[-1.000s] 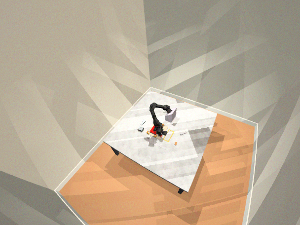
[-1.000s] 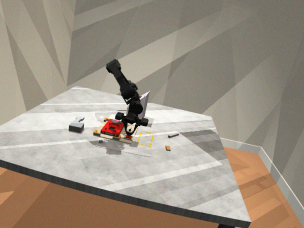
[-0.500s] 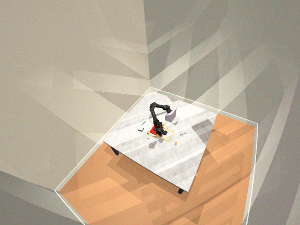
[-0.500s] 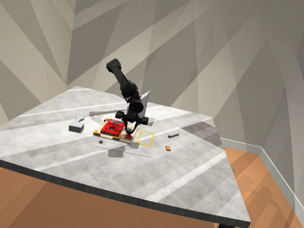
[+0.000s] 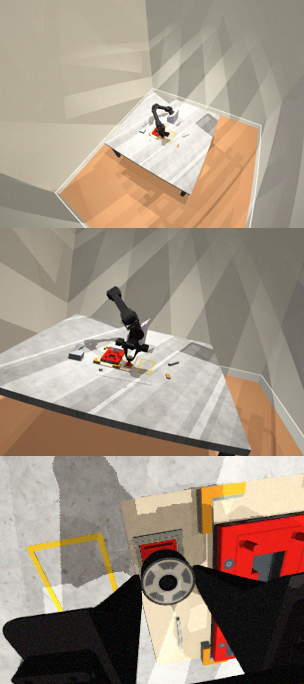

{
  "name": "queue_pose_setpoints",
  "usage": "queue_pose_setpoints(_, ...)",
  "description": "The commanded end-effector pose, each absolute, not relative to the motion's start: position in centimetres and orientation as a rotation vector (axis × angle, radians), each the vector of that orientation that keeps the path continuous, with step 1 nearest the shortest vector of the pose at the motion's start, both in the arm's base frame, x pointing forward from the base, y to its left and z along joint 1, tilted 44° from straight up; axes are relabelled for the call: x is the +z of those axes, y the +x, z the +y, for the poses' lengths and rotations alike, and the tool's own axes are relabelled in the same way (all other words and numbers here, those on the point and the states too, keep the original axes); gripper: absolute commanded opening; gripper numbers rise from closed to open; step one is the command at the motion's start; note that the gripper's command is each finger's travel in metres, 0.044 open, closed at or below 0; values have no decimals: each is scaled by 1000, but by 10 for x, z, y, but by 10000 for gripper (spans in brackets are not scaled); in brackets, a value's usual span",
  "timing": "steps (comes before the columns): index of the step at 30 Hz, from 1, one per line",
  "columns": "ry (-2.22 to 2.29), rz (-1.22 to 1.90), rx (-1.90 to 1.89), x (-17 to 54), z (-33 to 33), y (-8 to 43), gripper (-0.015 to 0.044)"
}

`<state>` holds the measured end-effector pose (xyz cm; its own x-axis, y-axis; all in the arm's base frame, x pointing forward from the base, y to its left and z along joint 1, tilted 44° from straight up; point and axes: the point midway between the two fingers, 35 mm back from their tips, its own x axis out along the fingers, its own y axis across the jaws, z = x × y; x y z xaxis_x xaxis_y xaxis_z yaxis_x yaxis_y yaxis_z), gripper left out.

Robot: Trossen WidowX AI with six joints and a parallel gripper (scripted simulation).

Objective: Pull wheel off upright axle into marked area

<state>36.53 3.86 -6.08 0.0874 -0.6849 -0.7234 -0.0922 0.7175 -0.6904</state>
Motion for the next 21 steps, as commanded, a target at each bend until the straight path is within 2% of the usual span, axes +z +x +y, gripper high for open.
queue_pose_setpoints(1,-678,1440,-496,-60,41,365,0)
queue_pose_setpoints(21,-679,1441,-496,-55,45,364,0)
